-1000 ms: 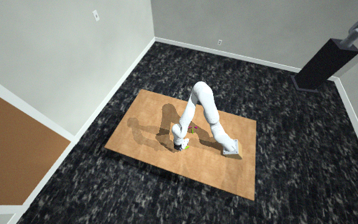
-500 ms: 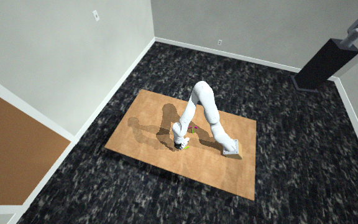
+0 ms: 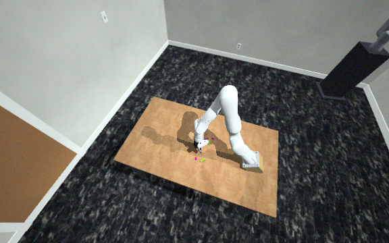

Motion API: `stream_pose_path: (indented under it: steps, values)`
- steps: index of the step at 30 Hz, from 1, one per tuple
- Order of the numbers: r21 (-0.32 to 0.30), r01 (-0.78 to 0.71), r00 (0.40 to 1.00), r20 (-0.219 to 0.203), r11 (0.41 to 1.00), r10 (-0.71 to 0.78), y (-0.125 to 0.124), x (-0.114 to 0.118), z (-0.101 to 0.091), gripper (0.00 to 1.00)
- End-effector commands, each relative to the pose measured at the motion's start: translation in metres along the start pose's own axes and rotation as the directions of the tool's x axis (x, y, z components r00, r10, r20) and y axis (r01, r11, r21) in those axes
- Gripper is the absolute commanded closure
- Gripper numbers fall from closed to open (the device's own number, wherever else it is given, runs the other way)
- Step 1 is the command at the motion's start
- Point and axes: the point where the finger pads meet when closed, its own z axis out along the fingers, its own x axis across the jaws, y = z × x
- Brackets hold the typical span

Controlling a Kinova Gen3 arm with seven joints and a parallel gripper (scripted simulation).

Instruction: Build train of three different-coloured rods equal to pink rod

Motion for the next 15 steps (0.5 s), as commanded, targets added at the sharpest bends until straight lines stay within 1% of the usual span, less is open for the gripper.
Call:
stream_pose_path:
  steps: [1, 6, 15]
  values:
    - [-0.010, -0.091, 0.996, -0.014, 0.996, 0.091, 0.013, -0.014, -0.004, 0.76]
    - [-0.012, -0.177, 0.984, -0.024, 0.984, 0.177, 0.022, -0.026, -0.005, 0.76]
    - [-0.012, -0.184, 0.983, -0.024, 0.983, 0.183, 0.023, -0.027, -0.005, 0.76]
